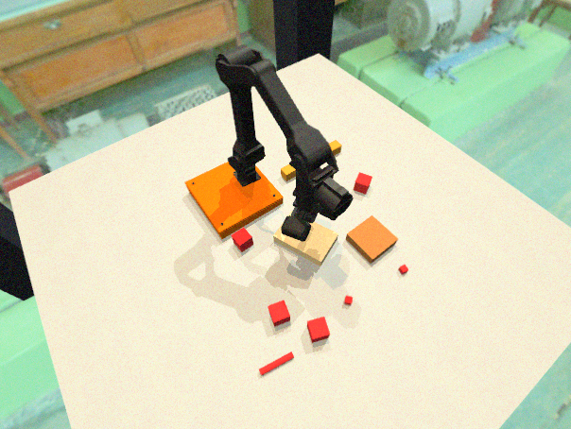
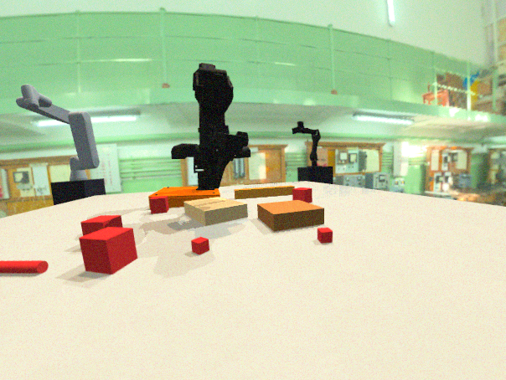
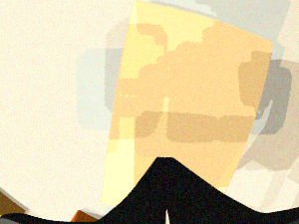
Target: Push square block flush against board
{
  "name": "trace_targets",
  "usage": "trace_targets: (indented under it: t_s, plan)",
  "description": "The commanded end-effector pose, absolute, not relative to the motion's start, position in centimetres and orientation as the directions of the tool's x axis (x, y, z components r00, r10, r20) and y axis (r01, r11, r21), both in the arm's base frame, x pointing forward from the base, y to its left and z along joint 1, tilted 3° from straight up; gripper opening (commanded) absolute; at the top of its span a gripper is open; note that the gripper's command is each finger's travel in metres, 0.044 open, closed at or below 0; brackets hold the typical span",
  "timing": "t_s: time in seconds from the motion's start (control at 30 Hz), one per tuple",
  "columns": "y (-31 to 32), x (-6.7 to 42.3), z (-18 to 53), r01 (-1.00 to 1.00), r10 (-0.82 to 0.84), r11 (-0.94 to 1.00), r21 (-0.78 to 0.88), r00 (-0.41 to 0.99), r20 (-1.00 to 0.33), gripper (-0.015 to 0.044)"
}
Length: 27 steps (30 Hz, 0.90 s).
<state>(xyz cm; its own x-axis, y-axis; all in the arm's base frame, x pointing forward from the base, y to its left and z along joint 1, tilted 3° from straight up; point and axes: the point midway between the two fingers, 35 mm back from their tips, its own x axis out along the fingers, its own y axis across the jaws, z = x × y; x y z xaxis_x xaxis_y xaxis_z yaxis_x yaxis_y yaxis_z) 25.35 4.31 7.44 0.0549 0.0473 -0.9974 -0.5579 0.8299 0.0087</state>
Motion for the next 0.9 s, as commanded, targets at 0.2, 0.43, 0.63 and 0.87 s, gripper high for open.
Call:
trace_targets:
  t_s: [0.2,0.43,0.63,0.87]
  plan:
    - [2.3,25.6,7.3,-0.253,0.052,0.967,0.037,0.054,-0.997,0.0]
    - [0.8,25.8,7.2,-0.017,0.05,0.999,0.049,0.054,-0.997,0.0]
    - [-0.4,25.8,7.2,0.186,0.048,0.981,0.058,0.055,-0.997,0.0]
    - [-1.8,25.8,7.2,0.413,0.046,0.908,0.065,0.055,-0.997,0.0]
